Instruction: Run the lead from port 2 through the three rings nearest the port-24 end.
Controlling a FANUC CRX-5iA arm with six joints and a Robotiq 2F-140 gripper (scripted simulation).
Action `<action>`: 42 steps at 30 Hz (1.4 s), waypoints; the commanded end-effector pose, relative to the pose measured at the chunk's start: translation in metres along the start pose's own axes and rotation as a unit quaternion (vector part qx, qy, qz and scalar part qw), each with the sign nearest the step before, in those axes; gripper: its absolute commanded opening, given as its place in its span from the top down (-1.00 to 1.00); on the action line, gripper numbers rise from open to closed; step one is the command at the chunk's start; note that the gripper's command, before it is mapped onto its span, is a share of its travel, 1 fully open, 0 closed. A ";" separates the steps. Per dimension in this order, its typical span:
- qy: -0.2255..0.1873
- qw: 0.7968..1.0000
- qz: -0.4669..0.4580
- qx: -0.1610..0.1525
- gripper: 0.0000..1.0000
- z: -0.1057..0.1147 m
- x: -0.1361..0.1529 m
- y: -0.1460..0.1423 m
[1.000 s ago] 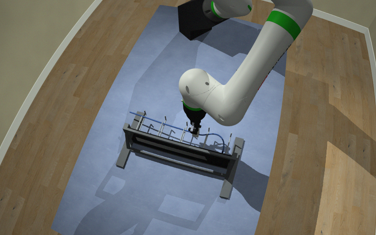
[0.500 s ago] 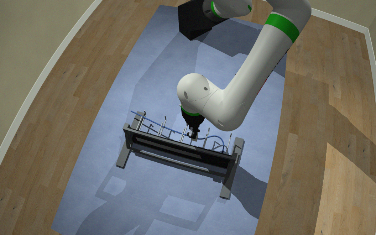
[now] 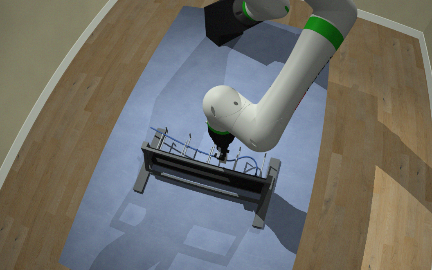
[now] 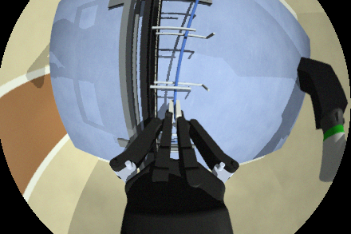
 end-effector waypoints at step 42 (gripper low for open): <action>0.000 1.000 0.000 0.000 0.60 0.000 0.000 0.000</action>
Point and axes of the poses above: the point where the finger pads meet when closed, its own z axis back along the fingers, its own y axis across the jaws, x = y × z, the point moved 6 cm from there along z, back along the fingers, and after that the axes turned 7 degrees about z, right-handed, at the moved point
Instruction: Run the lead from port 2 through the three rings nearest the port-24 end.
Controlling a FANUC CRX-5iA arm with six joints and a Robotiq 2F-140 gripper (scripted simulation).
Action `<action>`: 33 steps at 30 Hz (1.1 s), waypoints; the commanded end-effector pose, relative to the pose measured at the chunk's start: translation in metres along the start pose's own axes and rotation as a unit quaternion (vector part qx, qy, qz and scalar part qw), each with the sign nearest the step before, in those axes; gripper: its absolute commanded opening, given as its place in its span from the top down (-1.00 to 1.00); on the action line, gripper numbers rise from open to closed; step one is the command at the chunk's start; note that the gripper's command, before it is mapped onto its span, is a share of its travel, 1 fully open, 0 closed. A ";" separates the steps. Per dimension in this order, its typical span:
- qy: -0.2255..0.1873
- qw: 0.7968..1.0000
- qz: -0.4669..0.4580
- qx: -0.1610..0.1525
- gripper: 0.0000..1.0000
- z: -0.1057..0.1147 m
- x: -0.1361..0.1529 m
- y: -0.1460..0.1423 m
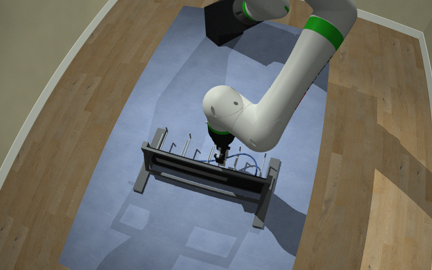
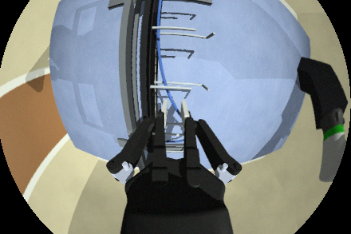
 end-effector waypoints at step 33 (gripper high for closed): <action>0.000 1.000 0.000 0.000 0.60 0.052 0.000 0.000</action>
Point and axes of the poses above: the point where the finger pads meet when closed, its own z axis back along the fingers, its own y axis across the jaws, x = y × z, the point moved 6 cm from there along z, back along the fingers, and after that the axes turned 7 degrees about z, right-handed, at the moved point
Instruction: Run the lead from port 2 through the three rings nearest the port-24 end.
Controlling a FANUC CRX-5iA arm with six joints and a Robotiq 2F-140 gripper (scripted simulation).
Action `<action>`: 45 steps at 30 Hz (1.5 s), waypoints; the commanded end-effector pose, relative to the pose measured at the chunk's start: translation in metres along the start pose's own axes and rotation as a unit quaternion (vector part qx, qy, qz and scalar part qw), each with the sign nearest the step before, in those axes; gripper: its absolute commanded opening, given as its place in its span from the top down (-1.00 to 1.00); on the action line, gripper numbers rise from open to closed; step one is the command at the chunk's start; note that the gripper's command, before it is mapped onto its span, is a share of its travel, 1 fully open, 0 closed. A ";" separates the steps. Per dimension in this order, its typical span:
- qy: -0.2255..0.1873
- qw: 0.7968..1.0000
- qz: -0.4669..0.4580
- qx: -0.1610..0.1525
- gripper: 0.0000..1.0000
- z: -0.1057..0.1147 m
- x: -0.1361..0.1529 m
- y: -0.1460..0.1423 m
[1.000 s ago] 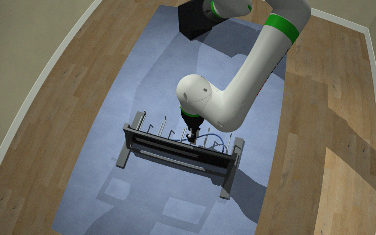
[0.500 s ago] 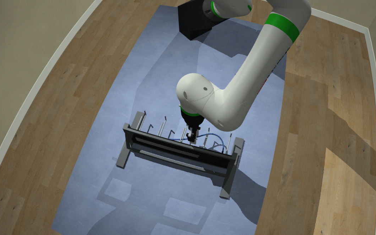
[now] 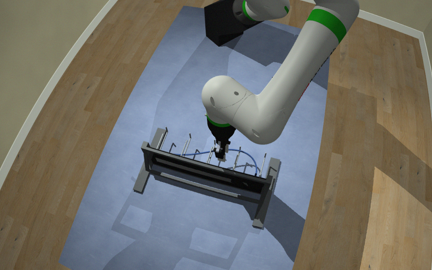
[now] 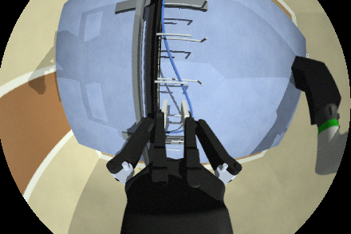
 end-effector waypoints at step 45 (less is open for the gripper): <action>0.000 1.000 0.000 0.000 1.00 0.046 0.000 0.000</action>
Point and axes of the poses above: the point where the finger pads meet when closed, its own z axis back along the fingers, its own y axis across the jaws, x = y × z, the point moved 6 cm from there along z, back along the fingers, and after that the axes turned 7 degrees about z, right-handed, at the moved point
